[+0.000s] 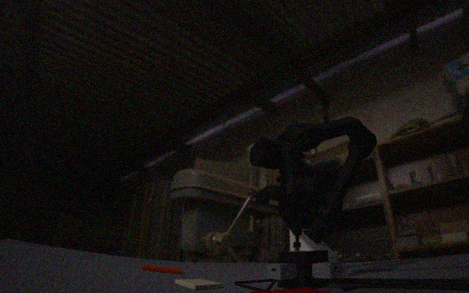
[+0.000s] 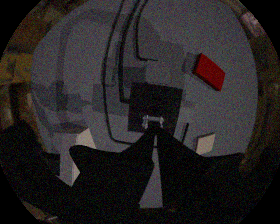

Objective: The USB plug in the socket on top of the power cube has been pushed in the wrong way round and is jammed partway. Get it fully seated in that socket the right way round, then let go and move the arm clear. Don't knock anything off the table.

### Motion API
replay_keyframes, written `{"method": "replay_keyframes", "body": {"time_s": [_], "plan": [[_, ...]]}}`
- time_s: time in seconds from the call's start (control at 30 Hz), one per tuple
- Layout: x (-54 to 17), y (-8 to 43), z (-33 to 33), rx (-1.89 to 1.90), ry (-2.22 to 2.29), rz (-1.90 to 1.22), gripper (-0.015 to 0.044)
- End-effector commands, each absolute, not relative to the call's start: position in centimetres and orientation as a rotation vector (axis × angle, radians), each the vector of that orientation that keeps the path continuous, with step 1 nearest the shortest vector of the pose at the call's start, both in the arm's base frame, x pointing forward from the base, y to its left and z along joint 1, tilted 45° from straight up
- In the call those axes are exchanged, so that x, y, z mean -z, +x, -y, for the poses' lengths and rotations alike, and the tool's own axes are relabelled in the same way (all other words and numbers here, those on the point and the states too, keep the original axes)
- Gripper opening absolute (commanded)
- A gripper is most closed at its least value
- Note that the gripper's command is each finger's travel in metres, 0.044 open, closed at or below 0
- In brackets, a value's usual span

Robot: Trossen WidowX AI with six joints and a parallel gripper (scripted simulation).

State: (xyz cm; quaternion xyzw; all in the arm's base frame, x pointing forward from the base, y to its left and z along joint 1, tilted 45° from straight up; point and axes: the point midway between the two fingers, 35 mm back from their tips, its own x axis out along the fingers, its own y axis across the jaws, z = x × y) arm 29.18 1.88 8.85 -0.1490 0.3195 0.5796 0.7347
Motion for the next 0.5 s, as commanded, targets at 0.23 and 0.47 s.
{"method": "replay_keyframes", "body": {"time_s": [0.23,0.47], "plan": [[-8.71,29.16,-2.03,-1.273,-0.320,-0.703,0.0000],[-8.65,29.17,-2.09,-1.273,-0.320,-0.703,0.0000]]}}
